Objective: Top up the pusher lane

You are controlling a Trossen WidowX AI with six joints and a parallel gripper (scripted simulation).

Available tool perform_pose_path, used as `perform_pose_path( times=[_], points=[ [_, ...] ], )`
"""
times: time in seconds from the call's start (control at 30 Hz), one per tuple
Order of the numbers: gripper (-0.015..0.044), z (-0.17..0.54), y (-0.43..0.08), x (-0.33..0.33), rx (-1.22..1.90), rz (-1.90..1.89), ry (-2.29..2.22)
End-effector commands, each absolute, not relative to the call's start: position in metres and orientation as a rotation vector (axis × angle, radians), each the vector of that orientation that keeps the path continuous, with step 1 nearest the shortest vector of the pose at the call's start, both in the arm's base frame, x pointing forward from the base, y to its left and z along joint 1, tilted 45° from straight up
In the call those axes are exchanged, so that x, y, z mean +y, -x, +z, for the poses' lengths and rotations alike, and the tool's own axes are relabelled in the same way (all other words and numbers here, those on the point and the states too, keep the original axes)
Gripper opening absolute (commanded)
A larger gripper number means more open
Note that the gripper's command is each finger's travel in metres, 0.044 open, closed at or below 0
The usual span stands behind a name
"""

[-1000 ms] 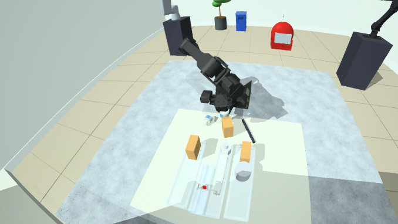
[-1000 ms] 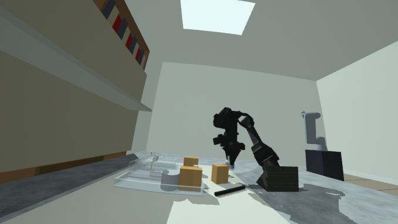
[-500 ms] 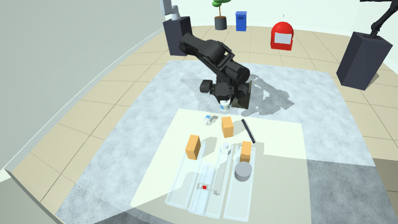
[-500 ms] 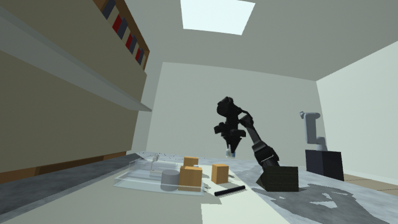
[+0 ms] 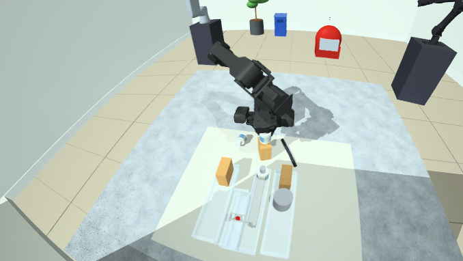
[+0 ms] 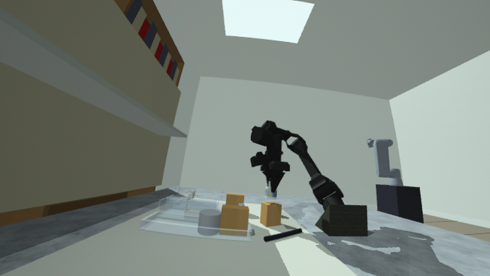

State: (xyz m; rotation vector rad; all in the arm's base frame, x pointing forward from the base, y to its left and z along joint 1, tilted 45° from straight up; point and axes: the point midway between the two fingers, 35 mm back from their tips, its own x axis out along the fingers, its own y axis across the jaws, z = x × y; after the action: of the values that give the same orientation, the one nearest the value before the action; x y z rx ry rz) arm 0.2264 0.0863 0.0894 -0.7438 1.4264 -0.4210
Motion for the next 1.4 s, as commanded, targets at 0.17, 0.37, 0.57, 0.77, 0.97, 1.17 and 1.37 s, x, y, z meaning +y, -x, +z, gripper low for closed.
perform_pose_path(
  times=[0.17,0.37,0.57,0.77,0.97,1.17,1.37],
  points=[
    [0.0000,0.070,-0.258,0.092,1.428,-0.359,0.805],
    [0.0000,0.059,-0.279,0.082,1.433,-0.419,0.789],
    [0.0000,0.055,-0.285,0.076,1.434,-0.452,0.771],
    [0.0000,0.043,-0.287,0.064,1.434,-0.452,0.771],
    [0.0000,0.038,-0.288,0.059,1.433,-0.453,0.771],
    [0.0000,0.038,-0.289,0.060,1.433,-0.453,0.771],
    [0.0000,0.038,-0.291,0.060,1.433,-0.452,0.771]
  ],
)
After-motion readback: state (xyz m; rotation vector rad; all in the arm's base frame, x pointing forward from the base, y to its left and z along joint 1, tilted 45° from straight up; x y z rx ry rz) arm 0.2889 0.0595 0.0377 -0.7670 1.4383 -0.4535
